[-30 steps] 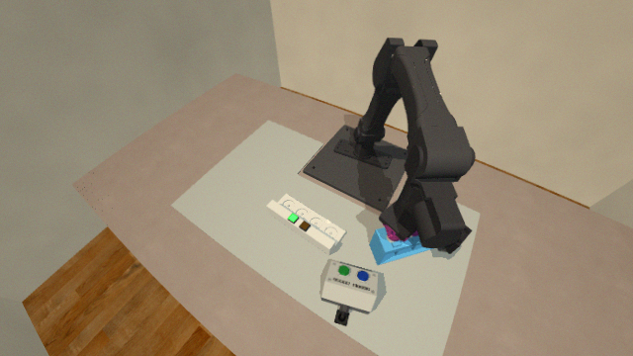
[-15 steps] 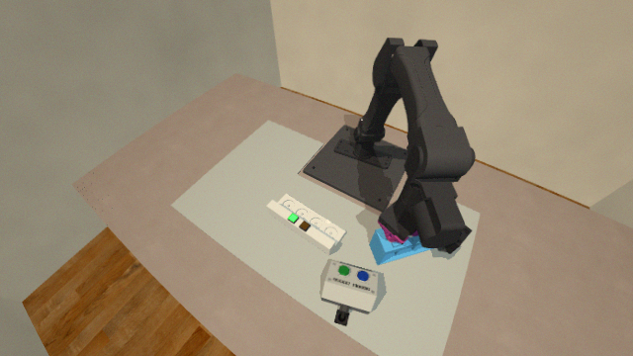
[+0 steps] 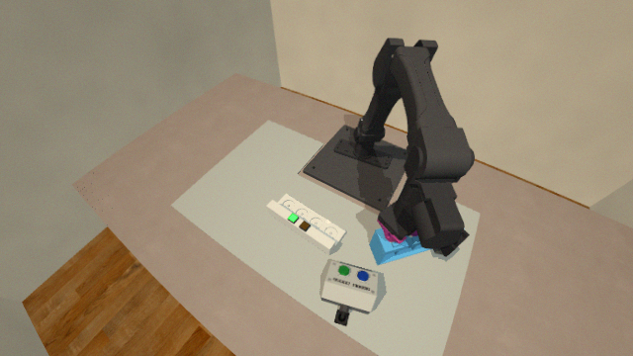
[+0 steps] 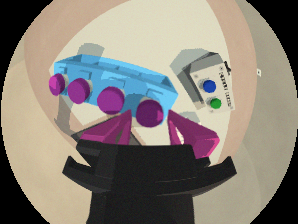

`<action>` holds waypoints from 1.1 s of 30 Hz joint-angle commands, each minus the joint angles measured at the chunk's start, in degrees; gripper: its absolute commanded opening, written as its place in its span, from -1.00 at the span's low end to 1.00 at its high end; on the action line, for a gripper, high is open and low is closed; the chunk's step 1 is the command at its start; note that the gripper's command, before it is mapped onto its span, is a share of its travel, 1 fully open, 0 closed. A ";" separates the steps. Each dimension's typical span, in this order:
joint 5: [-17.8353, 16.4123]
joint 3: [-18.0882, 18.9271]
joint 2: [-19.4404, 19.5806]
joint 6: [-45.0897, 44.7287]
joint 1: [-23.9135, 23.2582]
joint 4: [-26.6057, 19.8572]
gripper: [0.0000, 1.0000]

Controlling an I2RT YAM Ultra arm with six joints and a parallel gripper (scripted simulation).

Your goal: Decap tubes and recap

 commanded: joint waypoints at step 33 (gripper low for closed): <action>-0.01 -1.08 -0.40 16.03 0.07 1.35 -1.00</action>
